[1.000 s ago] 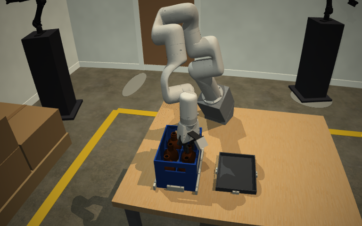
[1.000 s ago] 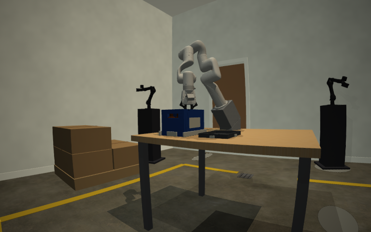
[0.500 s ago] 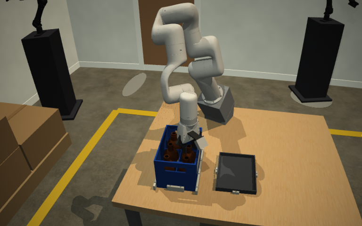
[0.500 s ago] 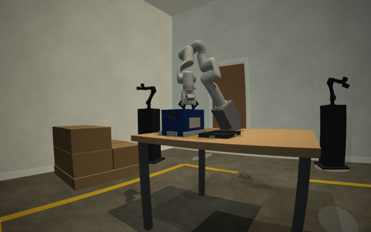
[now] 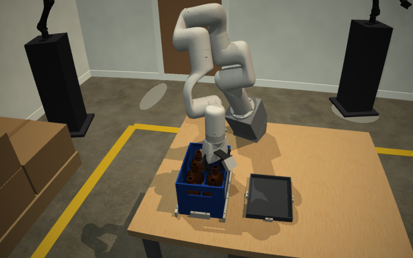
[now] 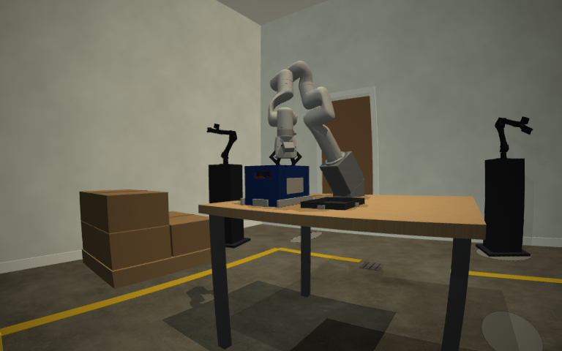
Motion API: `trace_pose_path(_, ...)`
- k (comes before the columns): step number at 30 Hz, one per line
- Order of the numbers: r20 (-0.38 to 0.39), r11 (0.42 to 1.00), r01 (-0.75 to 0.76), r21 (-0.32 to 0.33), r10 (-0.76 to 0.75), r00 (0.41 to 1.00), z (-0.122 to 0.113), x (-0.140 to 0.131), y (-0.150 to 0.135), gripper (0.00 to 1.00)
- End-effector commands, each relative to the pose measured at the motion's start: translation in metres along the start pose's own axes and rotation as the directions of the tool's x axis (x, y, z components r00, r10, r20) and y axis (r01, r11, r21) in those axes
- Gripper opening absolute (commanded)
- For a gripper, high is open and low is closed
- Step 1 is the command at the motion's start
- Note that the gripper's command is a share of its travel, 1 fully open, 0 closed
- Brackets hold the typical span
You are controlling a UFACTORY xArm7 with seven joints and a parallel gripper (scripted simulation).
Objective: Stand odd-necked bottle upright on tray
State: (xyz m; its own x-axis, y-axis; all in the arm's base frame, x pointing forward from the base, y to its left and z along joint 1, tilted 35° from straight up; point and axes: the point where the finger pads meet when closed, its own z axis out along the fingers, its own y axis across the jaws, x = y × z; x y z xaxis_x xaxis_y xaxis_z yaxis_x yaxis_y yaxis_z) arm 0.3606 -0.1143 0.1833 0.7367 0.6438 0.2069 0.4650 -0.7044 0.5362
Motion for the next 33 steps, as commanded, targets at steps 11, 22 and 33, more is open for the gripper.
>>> trace_pose_path(11, -0.002, 1.000, 0.000, -0.002, 0.000, 1.000, -0.001, 0.001, 0.001, 0.65)
trace_pose_path(22, -0.002, 1.000, 0.000, -0.002, 0.000, 1.000, -0.001, 0.001, 0.001, 0.65)
trace_pose_path(33, -0.002, 1.000, 0.000, -0.002, 0.000, 1.000, -0.020, 0.001, 0.001, 0.65)
